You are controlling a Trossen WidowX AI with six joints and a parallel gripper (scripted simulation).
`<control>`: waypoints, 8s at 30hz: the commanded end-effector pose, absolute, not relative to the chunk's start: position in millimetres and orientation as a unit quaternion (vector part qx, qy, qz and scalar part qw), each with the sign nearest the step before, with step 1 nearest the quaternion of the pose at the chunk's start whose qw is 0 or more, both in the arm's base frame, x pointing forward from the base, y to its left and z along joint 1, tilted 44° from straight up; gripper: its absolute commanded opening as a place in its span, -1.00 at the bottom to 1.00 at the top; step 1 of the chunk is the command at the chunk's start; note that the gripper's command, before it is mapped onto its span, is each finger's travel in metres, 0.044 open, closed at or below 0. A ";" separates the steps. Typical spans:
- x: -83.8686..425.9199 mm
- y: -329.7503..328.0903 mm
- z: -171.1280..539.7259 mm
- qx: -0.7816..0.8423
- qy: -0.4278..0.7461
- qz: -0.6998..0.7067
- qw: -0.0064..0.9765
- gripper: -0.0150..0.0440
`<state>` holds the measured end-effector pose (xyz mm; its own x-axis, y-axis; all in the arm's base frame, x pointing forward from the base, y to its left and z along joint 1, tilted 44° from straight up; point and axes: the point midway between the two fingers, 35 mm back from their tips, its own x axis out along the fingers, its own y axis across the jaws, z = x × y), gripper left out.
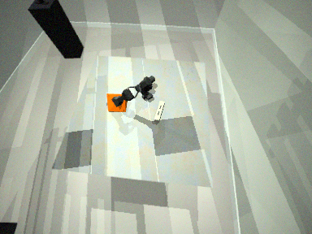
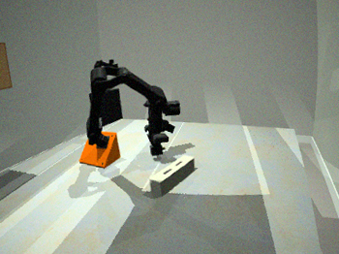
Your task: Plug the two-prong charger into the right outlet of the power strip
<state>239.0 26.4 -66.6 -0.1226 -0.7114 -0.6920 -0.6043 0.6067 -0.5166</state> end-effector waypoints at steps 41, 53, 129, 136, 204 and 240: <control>258.8 -15.7 -8.6 -0.307 0.722 -0.187 0.591 -0.49; 259.6 -40.9 3.9 -0.258 0.707 -0.239 0.614 -0.49; 295.8 -115.7 44.8 -0.139 0.648 -0.373 0.649 -0.49; 295.8 -115.7 44.9 -0.139 0.648 -0.373 0.649 -0.49; 304.8 -118.2 47.0 -0.139 0.648 -0.373 0.649 -0.49; 311.4 -119.7 48.8 -0.139 0.648 -0.374 0.649 -0.49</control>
